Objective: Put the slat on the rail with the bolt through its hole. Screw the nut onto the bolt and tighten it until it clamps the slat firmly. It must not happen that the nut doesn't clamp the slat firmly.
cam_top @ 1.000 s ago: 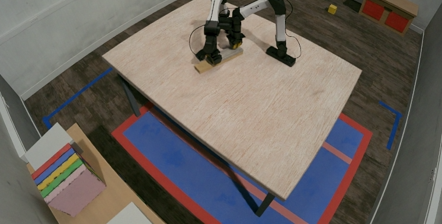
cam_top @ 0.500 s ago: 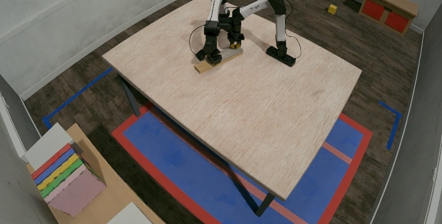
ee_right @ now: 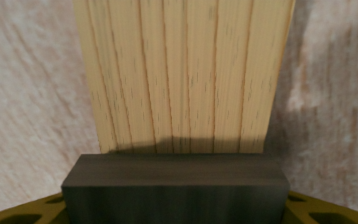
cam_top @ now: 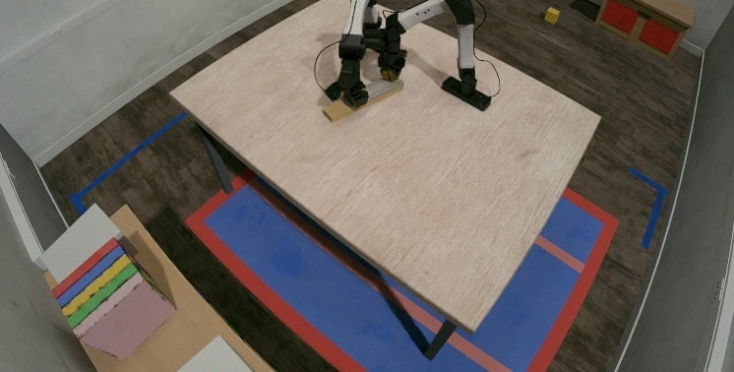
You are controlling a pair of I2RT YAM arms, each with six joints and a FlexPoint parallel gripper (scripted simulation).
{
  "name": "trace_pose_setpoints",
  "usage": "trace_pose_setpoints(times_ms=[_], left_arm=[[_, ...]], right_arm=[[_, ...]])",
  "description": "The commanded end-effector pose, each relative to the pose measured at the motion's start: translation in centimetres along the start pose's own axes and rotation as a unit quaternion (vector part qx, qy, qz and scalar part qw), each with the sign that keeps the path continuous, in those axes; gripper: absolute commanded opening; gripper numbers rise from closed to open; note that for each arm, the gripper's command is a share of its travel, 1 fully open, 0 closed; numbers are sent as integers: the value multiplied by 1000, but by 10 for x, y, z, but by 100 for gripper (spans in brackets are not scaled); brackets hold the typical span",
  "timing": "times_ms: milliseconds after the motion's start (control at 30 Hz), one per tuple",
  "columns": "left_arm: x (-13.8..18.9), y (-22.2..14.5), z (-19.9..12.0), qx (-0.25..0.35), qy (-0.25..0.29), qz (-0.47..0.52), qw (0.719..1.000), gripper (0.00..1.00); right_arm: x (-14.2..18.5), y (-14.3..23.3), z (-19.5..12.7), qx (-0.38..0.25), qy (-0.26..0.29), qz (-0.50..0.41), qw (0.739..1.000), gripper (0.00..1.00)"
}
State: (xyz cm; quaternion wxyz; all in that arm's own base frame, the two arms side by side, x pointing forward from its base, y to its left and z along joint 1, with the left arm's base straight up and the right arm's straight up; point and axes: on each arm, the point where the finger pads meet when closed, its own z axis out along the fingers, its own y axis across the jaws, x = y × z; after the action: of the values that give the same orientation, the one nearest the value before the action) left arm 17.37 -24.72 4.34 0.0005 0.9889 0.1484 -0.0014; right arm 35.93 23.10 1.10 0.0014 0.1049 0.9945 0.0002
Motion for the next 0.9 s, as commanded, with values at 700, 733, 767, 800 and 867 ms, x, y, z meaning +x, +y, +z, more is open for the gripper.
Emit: trace_pose_setpoints(times_ms=[700,733,767,800,867], left_arm=[[2,3,-4,-5,3,17,1000,14],[2,3,-4,-5,3,17,1000,14],[2,3,-4,-5,3,17,1000,14],[2,3,-3,-4,3,18,1000,14],[2,3,-4,-7,3,16,1000,25]], right_arm=[[-3,3,-7,-8,-8,0,1000,67],[-3,3,-7,-8,-8,0,1000,67],[-3,3,-7,-8,-8,0,1000,67],[-3,3,-7,-8,-8,0,1000,67],[-3,3,-7,-8,-8,0,1000,67]])
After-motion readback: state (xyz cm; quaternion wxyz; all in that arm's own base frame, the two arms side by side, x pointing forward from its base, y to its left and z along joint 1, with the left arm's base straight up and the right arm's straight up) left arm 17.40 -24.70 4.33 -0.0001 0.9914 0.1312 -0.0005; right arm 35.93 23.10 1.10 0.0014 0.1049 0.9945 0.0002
